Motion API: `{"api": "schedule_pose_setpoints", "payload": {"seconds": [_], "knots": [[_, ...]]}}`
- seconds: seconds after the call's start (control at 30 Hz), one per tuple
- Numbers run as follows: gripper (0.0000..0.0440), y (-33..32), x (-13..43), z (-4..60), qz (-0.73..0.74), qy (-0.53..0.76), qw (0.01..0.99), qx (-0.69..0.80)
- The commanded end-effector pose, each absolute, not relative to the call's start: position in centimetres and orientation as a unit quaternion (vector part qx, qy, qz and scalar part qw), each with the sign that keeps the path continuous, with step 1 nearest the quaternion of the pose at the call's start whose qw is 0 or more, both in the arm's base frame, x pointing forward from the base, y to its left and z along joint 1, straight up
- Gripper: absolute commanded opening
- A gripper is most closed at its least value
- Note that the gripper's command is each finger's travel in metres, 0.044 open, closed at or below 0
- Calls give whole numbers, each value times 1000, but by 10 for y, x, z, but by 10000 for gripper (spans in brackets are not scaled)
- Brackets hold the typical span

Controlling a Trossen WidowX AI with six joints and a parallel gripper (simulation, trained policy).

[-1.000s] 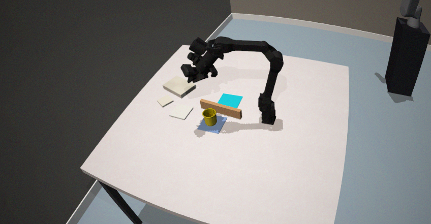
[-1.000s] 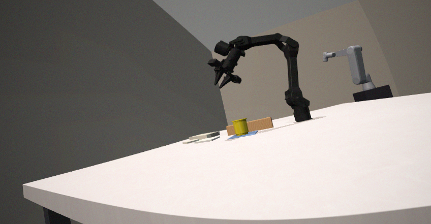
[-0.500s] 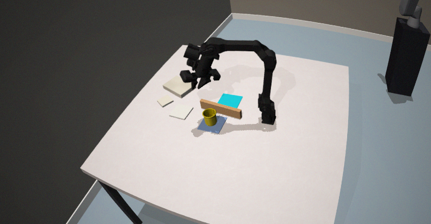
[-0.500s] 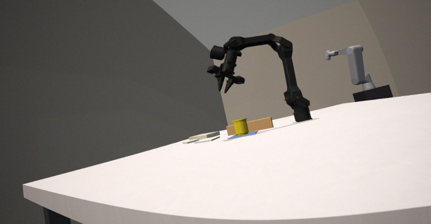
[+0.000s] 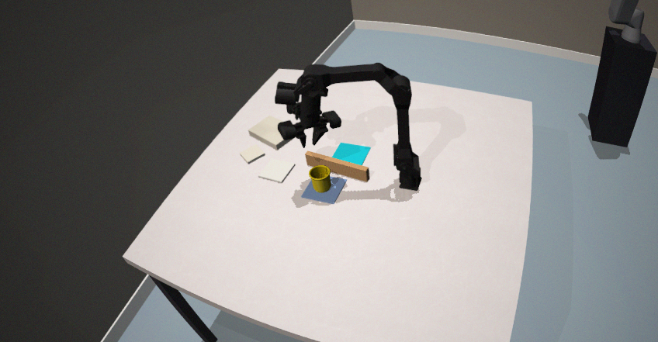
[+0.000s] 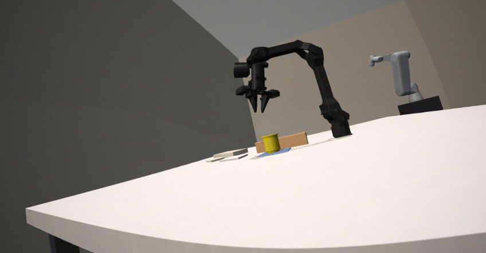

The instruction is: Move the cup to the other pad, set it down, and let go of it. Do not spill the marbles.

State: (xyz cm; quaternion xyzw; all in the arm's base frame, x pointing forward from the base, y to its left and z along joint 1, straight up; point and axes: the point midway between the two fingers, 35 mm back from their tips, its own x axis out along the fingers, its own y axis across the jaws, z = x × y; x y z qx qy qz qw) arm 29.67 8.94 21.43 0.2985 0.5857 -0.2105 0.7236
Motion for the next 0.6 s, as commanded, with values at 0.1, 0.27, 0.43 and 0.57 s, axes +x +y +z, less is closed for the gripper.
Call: {"api": "schedule_pose_setpoints", "payload": {"seconds": [0.1,0.27,0.43,0.57], "knots": [[151,86,290,198,-243,612,698,280],[154,83,284,184,-269,630,678,265],[160,81,279,169,-291,641,663,255],[165,80,276,157,-306,647,653,250]]}}
